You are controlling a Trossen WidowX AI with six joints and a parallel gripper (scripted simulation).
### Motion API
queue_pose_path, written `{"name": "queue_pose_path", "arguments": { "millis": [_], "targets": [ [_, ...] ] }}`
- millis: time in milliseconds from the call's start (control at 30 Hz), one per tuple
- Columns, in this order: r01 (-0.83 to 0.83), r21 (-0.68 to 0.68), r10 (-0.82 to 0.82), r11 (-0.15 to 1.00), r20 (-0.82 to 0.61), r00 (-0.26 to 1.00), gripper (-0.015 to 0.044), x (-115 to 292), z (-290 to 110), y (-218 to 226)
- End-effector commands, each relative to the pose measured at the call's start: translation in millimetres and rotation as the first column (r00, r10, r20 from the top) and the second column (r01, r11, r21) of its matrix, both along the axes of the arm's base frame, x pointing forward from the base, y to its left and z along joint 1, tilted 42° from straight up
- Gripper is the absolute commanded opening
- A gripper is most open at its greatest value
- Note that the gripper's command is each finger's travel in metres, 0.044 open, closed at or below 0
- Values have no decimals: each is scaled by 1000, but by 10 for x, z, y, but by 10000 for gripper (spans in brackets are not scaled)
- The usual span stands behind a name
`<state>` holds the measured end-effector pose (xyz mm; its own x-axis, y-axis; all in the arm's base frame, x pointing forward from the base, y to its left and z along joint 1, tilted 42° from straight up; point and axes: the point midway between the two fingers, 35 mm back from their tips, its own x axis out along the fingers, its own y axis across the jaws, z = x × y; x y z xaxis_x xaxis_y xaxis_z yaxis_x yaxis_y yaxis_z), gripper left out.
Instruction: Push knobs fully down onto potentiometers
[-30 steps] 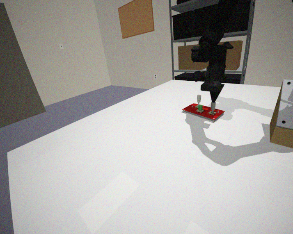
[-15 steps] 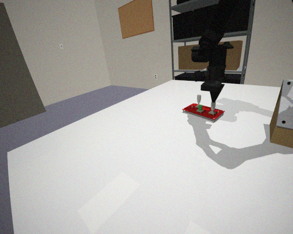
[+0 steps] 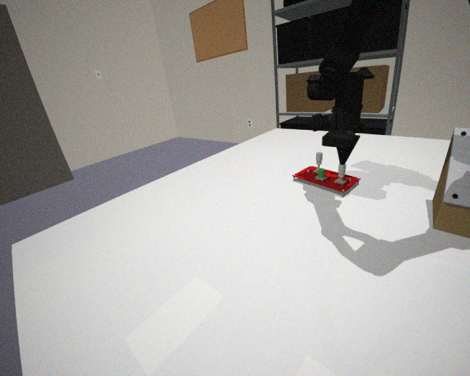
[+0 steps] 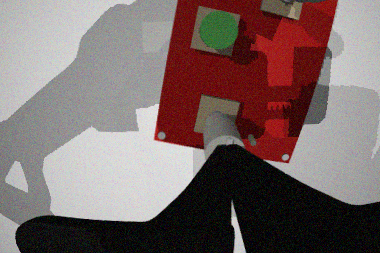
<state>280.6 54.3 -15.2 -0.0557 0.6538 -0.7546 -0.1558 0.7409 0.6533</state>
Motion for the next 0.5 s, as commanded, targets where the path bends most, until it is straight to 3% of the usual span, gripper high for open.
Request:
{"name": "queue_pose_path", "arguments": {
  "millis": [0, 467],
  "targets": [
    [1, 4, -1, 1000, -4, 1000, 0, -2, -21, 26],
    [1, 4, -1, 1000, -4, 1000, 0, -4, -35, 38]
  ]
}}
